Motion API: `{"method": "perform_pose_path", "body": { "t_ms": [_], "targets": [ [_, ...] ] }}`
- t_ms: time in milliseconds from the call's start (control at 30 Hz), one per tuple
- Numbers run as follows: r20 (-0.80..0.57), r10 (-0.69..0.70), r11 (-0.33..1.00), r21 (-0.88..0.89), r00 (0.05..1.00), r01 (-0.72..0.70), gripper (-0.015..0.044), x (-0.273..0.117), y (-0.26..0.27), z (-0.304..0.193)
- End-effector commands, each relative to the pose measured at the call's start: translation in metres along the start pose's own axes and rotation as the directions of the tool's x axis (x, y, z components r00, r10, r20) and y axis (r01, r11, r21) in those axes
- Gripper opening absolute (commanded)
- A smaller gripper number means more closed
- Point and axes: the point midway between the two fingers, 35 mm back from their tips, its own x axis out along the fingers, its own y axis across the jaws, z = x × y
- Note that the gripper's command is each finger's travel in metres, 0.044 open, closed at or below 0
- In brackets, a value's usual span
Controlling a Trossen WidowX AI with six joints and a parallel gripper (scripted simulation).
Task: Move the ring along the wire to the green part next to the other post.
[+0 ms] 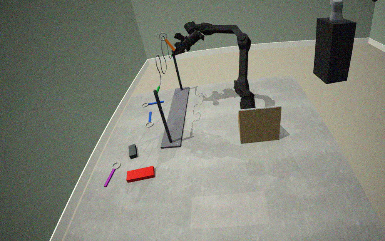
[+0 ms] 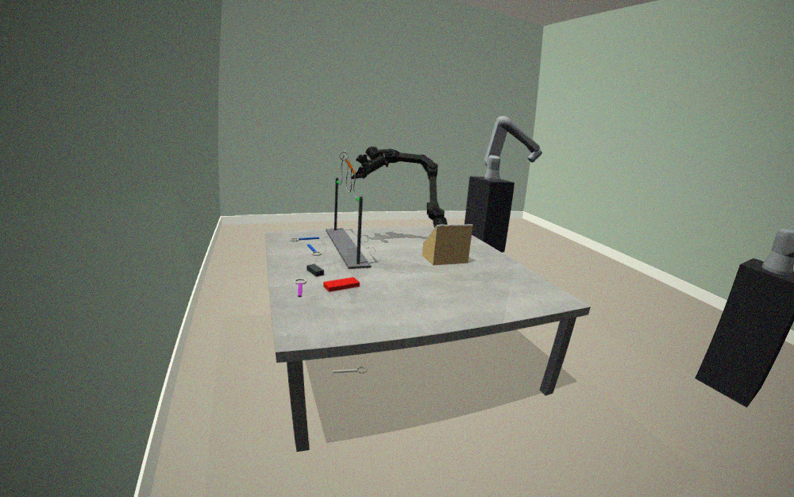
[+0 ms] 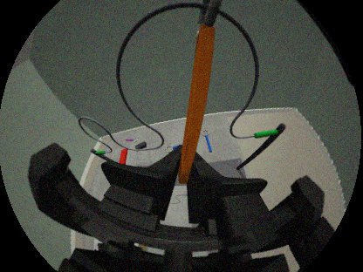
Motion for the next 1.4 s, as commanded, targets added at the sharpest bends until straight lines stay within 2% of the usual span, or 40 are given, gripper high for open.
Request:
{"method": "perform_pose_path", "body": {
  "t_ms": [0, 667, 1367],
  "targets": [
    [0.01, -0.031, 0.998, -0.049, 0.999, 0.031, -0.015, -0.001, -0.002, 0.001],
    [0.06, -0.153, 0.95, -0.267, 0.986, 0.163, -0.015, -0.001, -0.01, 0.002],
    [0.138, -0.261, 0.831, -0.471, 0.955, 0.295, -0.015, -0.001, -0.019, 0.005]
  ]
}}
